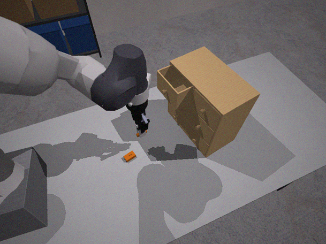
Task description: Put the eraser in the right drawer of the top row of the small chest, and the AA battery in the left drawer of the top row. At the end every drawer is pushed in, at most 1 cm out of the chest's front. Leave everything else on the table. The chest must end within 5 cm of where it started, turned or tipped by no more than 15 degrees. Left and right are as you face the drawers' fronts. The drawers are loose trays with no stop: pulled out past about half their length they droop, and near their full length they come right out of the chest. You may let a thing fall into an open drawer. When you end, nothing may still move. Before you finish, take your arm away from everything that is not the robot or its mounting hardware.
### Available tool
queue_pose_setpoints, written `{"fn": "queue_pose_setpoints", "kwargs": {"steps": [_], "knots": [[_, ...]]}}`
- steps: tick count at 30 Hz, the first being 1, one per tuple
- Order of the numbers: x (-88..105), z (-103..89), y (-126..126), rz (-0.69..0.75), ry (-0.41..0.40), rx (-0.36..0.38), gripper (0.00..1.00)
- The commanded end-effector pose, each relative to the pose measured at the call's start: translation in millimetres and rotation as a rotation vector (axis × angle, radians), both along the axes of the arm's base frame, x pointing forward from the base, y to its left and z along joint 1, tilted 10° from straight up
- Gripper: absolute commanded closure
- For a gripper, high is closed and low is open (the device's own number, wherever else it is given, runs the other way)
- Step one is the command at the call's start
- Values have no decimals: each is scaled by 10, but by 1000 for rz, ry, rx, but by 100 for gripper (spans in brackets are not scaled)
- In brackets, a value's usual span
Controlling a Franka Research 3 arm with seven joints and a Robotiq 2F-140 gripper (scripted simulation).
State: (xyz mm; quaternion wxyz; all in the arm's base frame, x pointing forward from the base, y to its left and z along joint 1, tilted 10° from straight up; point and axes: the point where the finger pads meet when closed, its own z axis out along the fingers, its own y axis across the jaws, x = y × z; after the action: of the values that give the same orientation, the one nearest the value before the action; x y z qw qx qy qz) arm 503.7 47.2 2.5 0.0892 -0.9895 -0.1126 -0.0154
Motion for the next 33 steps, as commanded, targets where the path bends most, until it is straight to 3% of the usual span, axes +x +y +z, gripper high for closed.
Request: {"fn": "queue_pose_setpoints", "kwargs": {"steps": [1,18,33], "knots": [[-24,10,-7,11,4,-3,94],[-25,339,-67,11,4,-3,94],[-27,926,-172,11,4,-3,94]]}}
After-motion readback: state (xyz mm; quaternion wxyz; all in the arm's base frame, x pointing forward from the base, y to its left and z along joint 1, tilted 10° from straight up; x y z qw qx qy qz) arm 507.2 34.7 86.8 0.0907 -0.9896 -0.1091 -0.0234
